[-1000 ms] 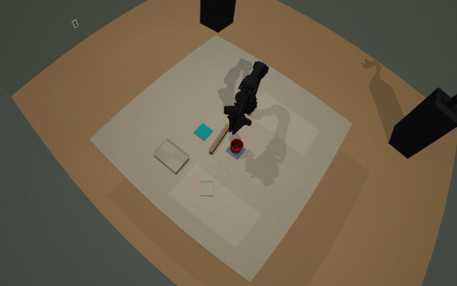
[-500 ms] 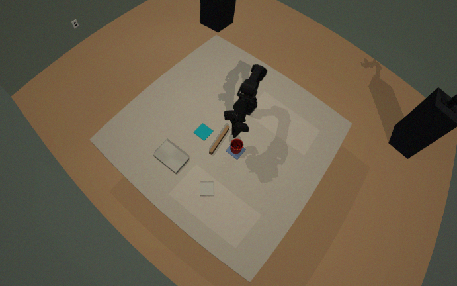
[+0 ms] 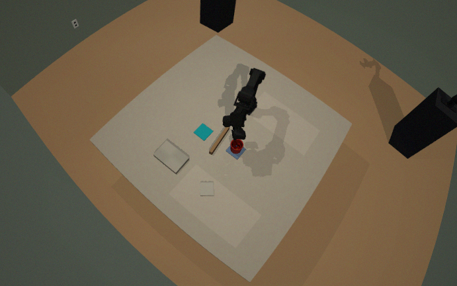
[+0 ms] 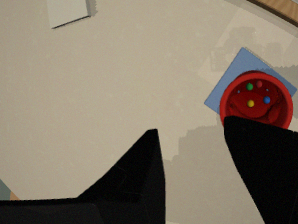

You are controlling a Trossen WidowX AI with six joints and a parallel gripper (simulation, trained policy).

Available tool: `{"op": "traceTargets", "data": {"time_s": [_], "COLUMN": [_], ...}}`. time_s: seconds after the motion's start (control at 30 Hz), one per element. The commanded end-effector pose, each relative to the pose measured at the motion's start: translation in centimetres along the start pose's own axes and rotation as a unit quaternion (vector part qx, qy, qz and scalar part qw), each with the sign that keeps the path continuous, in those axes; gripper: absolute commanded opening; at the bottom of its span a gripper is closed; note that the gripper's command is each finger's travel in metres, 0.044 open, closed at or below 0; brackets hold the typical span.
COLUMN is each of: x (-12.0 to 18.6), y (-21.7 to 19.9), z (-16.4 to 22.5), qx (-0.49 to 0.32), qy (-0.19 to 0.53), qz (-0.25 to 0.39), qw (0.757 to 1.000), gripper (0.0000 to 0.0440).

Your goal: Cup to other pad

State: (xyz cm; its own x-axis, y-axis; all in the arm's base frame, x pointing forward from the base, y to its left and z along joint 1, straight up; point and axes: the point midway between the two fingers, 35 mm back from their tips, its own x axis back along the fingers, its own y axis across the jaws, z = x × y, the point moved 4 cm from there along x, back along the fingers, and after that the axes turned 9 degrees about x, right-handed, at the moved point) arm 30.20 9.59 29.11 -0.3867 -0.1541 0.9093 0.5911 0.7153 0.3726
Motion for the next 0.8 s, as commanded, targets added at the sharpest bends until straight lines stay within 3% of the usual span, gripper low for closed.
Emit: {"op": "traceTargets", "data": {"time_s": [0.0, 0.77], "x": [-1.3, -5.6], "y": [-0.6, -3.8], "z": [0.2, 1.9], "qx": [-0.01, -0.038], "qy": [0.016, 0.078], "qz": [0.038, 0.198], "qw": [0.999, 0.976], "gripper": [0.0137, 0.0143]}}
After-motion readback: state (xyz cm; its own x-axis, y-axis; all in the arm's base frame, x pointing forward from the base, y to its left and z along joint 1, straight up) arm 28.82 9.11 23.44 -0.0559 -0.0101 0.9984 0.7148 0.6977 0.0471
